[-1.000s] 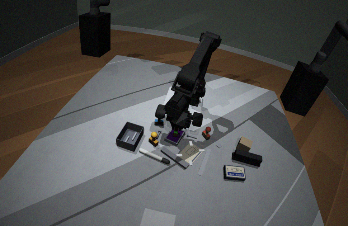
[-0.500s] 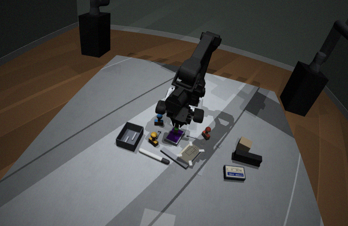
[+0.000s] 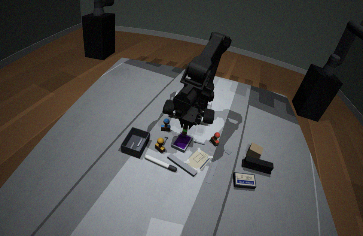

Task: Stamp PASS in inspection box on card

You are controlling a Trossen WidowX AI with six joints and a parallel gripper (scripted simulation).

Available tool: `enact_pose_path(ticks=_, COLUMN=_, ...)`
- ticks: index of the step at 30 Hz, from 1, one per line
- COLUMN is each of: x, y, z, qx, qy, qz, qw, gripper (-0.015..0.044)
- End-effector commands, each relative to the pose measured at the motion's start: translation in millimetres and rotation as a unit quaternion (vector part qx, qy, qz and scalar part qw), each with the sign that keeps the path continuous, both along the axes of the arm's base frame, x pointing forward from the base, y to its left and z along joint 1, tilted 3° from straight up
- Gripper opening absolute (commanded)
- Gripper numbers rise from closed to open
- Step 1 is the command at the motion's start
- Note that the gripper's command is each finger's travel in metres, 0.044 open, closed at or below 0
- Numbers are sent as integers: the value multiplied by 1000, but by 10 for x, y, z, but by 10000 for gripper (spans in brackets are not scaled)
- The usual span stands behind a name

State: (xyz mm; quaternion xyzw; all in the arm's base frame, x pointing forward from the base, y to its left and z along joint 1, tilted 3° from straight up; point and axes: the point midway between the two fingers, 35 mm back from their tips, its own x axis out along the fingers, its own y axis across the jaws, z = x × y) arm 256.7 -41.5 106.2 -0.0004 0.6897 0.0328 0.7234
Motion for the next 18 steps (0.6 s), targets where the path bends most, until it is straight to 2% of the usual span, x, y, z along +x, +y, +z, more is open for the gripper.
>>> enact_pose_path(ticks=1, x=54, y=59, z=32, qx=2, qy=0, qz=-24, qw=1000, gripper=0)
enact_pose_path(ticks=18, x=406, y=554, z=84, qx=15, qy=6, qz=-225, qw=974, gripper=0)
